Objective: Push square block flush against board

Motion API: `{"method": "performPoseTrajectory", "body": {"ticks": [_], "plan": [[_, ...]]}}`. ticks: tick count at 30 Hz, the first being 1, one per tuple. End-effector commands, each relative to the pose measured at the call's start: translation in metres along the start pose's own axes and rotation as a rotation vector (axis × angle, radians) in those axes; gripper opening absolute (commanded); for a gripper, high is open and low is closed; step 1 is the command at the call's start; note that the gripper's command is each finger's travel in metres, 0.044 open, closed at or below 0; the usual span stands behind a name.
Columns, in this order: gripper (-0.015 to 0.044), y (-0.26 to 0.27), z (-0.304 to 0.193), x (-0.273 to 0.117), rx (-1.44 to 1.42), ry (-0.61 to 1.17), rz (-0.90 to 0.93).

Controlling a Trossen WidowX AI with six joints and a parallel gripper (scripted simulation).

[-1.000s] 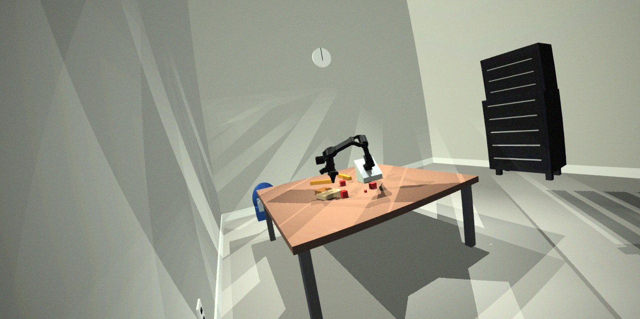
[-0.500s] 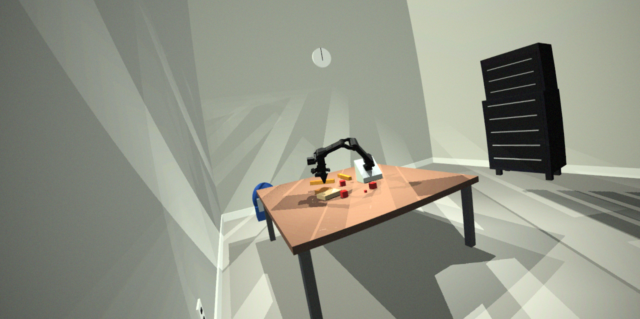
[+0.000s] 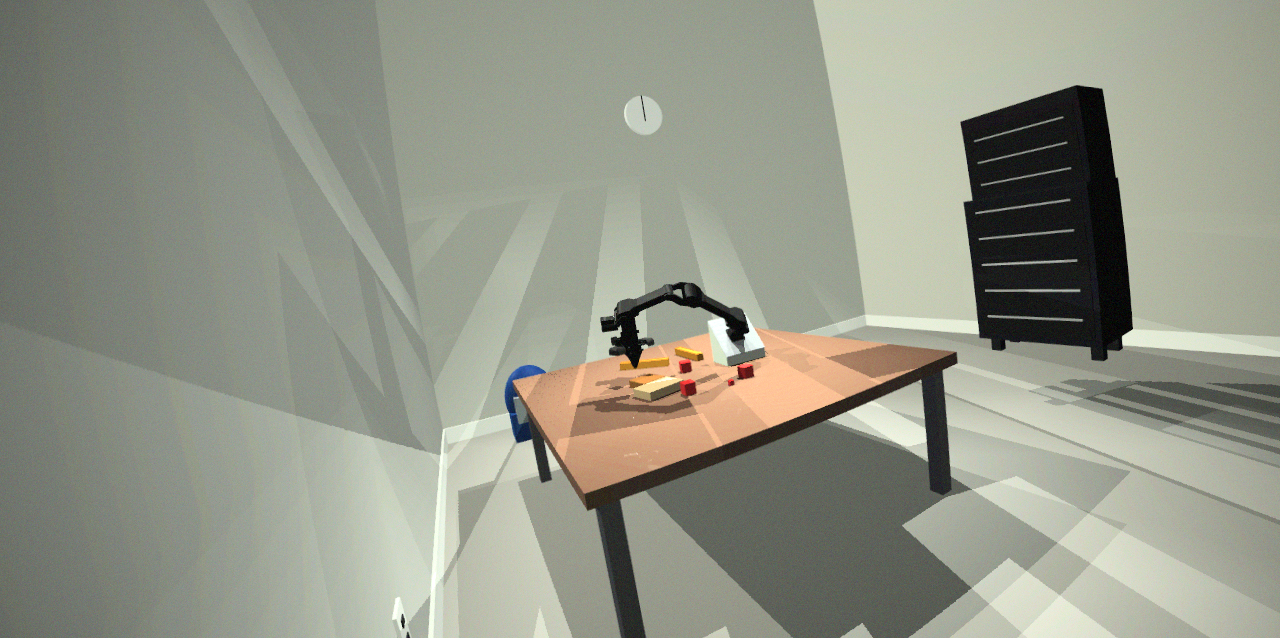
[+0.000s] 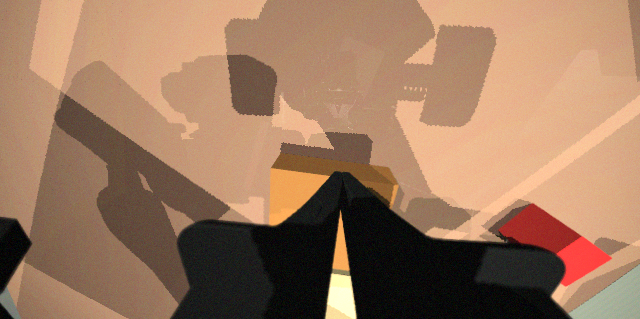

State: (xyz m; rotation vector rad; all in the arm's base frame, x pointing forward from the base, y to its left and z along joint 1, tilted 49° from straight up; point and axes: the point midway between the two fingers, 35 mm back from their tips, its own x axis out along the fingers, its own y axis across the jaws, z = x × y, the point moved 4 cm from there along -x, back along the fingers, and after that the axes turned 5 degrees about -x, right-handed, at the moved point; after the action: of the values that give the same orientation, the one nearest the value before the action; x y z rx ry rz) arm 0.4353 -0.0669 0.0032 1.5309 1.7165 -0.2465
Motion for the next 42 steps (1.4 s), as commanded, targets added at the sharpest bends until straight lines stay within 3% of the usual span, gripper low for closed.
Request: {"method": "performPoseTrajectory", "body": {"ticks": [1, 4, 9, 42], "plan": [[0.0000, -0.001, 0.009, 0.002, 0.070, -0.001, -0.005], [0.0000, 0.000, 0.009, 0.005, 0.069, -0.001, -0.005], [0.0000, 0.000, 0.009, 0.057, 0.070, 0.001, -0.004], [0.0000, 0.007, -0.013, 0.056, 0.070, 0.000, -0.004]]}}
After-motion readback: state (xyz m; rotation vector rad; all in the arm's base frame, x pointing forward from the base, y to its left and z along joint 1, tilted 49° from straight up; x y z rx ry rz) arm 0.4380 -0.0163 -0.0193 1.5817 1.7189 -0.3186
